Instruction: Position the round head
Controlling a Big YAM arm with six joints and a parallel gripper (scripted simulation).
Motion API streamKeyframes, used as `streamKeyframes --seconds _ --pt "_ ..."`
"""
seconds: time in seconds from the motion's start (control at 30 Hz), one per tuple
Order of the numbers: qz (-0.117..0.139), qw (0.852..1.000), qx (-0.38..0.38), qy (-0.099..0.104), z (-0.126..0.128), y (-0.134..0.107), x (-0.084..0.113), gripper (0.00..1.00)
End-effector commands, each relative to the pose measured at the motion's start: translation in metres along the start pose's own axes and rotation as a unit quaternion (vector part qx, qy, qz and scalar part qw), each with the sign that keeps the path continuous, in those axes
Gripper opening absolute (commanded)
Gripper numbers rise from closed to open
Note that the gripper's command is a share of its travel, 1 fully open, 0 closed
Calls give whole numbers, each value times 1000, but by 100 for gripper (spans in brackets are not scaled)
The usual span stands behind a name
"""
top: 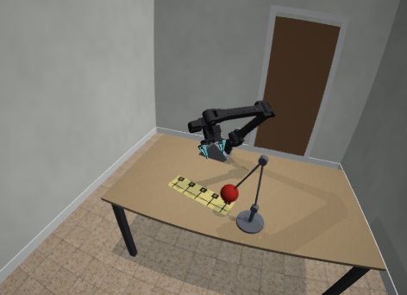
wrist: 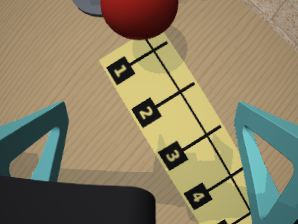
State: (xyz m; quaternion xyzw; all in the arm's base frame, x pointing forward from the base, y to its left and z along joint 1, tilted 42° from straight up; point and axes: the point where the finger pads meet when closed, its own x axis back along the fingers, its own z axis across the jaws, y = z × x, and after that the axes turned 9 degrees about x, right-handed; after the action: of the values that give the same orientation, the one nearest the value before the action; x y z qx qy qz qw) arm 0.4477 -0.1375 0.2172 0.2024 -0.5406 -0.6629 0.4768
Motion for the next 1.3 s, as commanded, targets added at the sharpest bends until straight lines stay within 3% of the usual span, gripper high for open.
streamKeyframes --seconds 0.0,0.47,1.27 --pt "-6 1000 15 6 -2 10 -1 100" --pt "-1 1000 3 -3 -3 16 -3 100" --pt "-8 1000 18 8 -1 5 1 100"
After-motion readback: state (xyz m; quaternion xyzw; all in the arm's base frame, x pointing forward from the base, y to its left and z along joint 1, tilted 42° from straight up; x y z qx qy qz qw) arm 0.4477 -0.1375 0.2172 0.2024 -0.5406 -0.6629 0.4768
